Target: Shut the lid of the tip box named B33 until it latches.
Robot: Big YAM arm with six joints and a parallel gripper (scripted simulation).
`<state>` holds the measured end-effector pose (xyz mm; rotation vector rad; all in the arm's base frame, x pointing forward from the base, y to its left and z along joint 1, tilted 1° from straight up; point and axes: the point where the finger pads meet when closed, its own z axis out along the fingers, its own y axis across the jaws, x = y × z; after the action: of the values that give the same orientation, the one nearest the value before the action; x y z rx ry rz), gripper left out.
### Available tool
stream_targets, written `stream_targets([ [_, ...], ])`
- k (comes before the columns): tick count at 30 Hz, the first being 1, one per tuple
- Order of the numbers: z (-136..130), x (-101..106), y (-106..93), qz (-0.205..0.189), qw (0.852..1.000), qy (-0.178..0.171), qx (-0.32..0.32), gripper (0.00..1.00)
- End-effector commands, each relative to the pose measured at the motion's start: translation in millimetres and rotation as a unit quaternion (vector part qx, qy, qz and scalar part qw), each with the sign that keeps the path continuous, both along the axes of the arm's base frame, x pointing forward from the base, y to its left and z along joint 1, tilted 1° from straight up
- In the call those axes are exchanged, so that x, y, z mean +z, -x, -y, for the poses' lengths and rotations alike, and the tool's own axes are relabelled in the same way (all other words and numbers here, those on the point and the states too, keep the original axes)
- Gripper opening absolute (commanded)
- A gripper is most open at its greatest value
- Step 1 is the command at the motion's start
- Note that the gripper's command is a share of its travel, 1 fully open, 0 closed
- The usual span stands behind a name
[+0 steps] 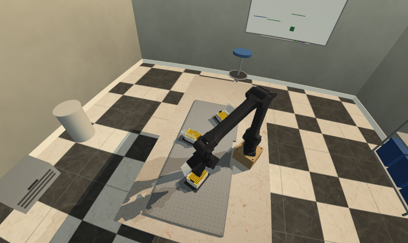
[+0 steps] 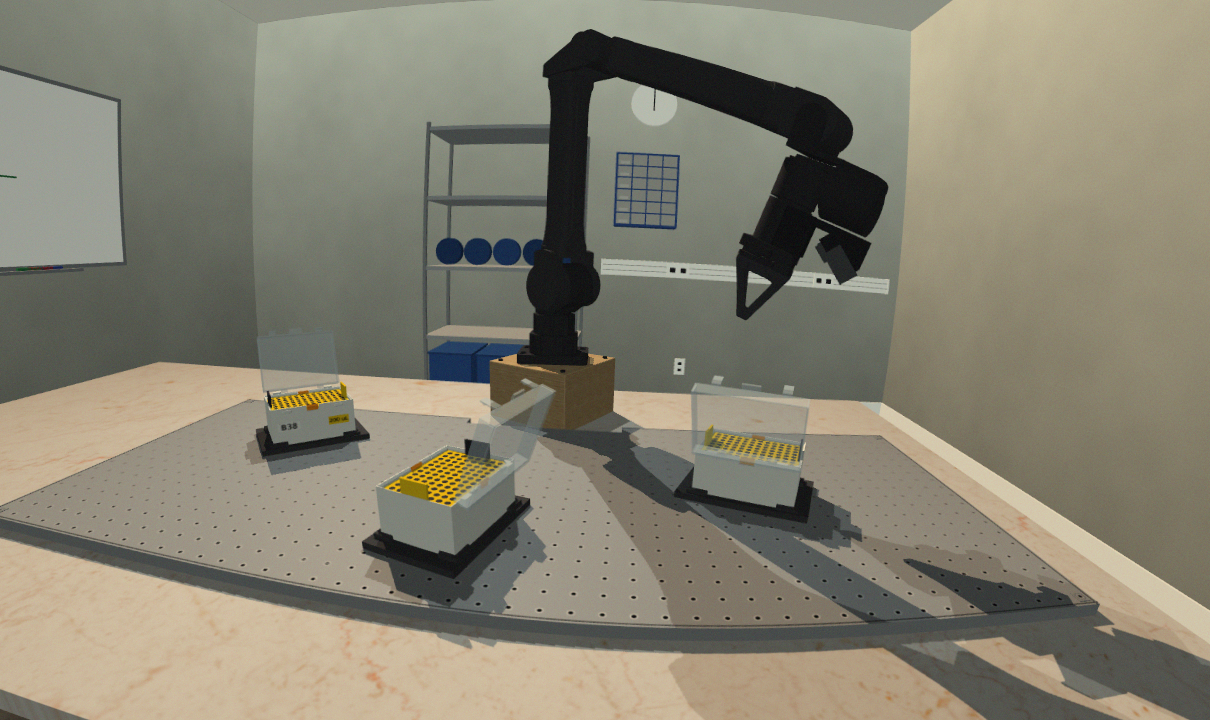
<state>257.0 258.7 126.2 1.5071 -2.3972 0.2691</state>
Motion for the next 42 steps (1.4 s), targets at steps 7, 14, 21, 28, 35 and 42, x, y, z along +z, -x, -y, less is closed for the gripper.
stream_targets([
  [7,35,12,-30.3,0.022,0.996,-0.008,-0.087,0.0],
  [14,59,14,-48.9,0.022,0.996,-0.01,-0.082,0.0],
  [21,81,26,-80.7,0.037,0.996,-0.018,-0.082,0.0],
  [28,80,24,-79.3,0.031,0.997,-0.018,-0.071,0.0],
  [35,122,16,-70.5,0.014,0.984,-0.001,-0.175,0.0],
  [42,146,16,-75.2,0.014,0.966,-0.002,-0.257,0.0],
])
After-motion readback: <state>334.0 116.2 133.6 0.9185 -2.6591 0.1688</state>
